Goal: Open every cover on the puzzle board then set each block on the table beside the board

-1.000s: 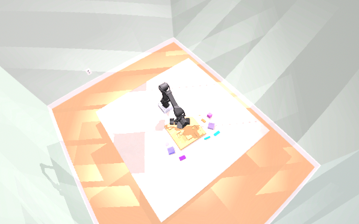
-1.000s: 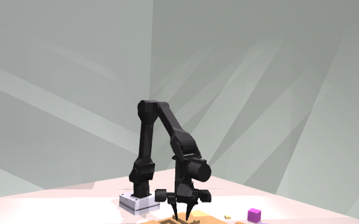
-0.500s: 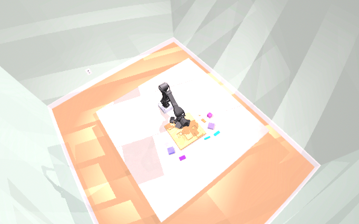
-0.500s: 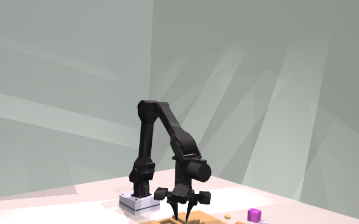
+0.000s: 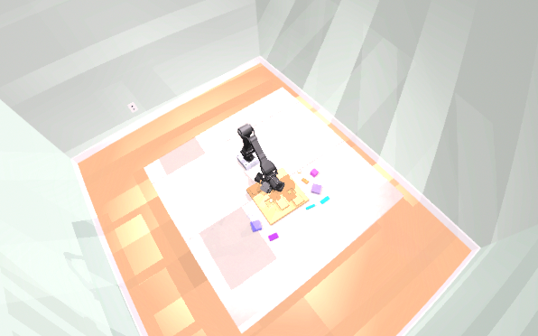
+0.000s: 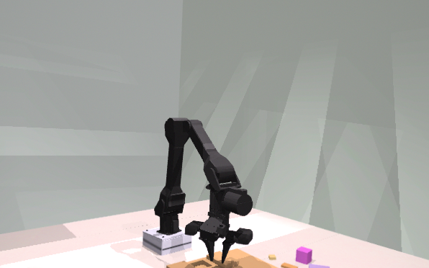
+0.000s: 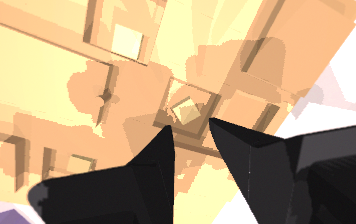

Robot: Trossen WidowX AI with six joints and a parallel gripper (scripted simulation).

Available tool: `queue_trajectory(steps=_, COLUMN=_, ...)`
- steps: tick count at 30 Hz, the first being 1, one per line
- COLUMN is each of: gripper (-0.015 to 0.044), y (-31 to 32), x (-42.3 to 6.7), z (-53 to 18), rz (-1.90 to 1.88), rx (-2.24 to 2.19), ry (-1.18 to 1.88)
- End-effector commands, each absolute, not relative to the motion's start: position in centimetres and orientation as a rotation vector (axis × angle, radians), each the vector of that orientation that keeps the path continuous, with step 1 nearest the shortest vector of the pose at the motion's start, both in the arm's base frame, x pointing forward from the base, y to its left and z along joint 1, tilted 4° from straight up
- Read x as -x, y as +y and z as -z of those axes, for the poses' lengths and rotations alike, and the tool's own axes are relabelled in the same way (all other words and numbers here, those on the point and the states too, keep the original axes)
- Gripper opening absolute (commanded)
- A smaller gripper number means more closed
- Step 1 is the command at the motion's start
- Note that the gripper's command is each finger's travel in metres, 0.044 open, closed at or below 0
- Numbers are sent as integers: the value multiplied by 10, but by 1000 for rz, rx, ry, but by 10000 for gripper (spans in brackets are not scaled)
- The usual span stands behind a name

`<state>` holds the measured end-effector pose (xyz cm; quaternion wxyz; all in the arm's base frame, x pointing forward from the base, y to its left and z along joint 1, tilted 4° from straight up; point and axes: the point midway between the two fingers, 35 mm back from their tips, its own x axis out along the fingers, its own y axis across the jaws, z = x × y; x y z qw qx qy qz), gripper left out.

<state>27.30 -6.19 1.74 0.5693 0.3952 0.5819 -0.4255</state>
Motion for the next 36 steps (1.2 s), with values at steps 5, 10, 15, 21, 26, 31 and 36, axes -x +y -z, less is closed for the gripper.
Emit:
queue_trajectory(steps=5, gripper=144, y=-62, x=-272, z=-16, rz=1094, rx=-1014, ry=1318)
queue_trajectory(steps=10, gripper=144, y=-62, x=-272, z=-16, rz=1150, rx=-1069, ry=1285)
queue_trajectory(steps=15, gripper=144, y=-62, x=-272, z=-16, rz=1206, rx=-1123, ry=1251)
queue_trajectory(steps=21, gripper=144, y=-62, x=-272, z=-16, rz=1273, rx=-1188, ry=1207)
queue_trajectory(steps=26, gripper=144, y=-62, x=-272, z=-16, rz=1328, rx=-1242, ry=1168)
queue_trajectory(steps=31, gripper=144, y=-62, x=-272, z=-16, rz=1382, rx=-1295, ry=1127)
queue_trajectory(steps=36, gripper=144, y=-62, x=-272, z=-16, rz=1436, rx=-1348, ry=1084)
